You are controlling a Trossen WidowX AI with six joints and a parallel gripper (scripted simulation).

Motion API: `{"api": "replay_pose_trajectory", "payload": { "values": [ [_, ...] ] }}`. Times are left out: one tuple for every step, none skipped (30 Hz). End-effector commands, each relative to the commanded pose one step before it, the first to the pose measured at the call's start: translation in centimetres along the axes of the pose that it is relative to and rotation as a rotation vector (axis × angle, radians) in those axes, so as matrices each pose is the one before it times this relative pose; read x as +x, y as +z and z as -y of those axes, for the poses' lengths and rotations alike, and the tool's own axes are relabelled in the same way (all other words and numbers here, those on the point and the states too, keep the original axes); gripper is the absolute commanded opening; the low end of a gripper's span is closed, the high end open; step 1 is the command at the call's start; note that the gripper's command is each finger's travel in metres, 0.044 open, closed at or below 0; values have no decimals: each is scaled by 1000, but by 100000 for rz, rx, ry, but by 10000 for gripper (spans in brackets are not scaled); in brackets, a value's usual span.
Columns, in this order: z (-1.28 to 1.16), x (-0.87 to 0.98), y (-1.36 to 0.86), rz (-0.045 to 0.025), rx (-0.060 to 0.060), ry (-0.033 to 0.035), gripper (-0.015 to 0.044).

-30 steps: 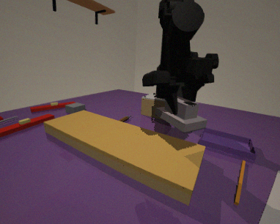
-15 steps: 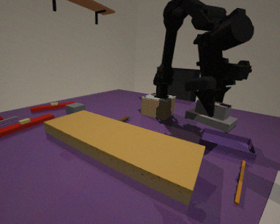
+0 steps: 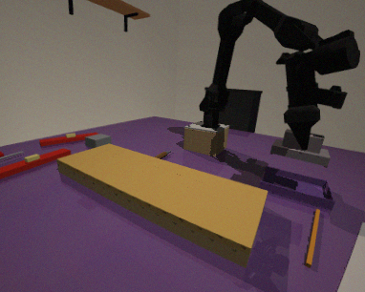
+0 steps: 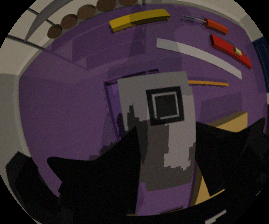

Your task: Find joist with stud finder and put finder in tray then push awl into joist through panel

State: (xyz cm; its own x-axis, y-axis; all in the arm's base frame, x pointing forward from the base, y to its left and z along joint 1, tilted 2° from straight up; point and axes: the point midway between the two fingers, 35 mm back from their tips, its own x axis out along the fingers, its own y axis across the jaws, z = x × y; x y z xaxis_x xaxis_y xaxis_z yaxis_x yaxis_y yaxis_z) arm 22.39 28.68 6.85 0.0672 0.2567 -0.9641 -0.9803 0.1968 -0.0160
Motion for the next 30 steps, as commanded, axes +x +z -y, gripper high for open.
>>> {"api": "replay_pose_trajectory", "payload": {
  "values": [
    [-2151,53,905,1013,-5948,773,0],
    [-273,47,93,0,-748,220,0],
    [-172,30,59,0,-473,139,0],
    [-61,10,21,0,-166,49,0],
    [3,43,-6,0,0,0,0],
    [6,83,-12,0,0,0,0],
    [9,125,-19,1,0,-1,0],
    [11,166,-26,1,0,-1,0],
    [13,209,-34,1,0,-1,0],
    [14,235,-40,1,0,-1,0],
    [14,246,-44,1,0,-1,0],
    [13,247,-46,1,0,-1,0],
    [12,246,-48,0,0,-1,0],
    [11,246,-50,0,0,-1,0],
    [10,245,-52,0,0,-1,0],
    [8,244,-53,0,0,-1,0],
    [7,243,-55,0,0,0,0],
    [6,242,-57,0,0,0,0],
    [5,241,-59,-1,0,0,0],
    [4,240,-61,-1,0,0,0],
    [3,239,-62,-1,0,0,0],
    [2,238,-64,-1,0,0,0],
    [1,237,-66,-1,0,0,0],
    [0,236,-68,-1,0,0,0],
    [-1,235,-69,-1,0,0,0],
    [-2,234,-71,-2,0,0,0],
    [-3,233,-73,-2,0,0,0],
    [-4,232,-74,-2,0,1,0],
    [-6,231,-76,-2,0,1,0],
    [-7,230,-78,-2,0,1,0]
  ]
}}
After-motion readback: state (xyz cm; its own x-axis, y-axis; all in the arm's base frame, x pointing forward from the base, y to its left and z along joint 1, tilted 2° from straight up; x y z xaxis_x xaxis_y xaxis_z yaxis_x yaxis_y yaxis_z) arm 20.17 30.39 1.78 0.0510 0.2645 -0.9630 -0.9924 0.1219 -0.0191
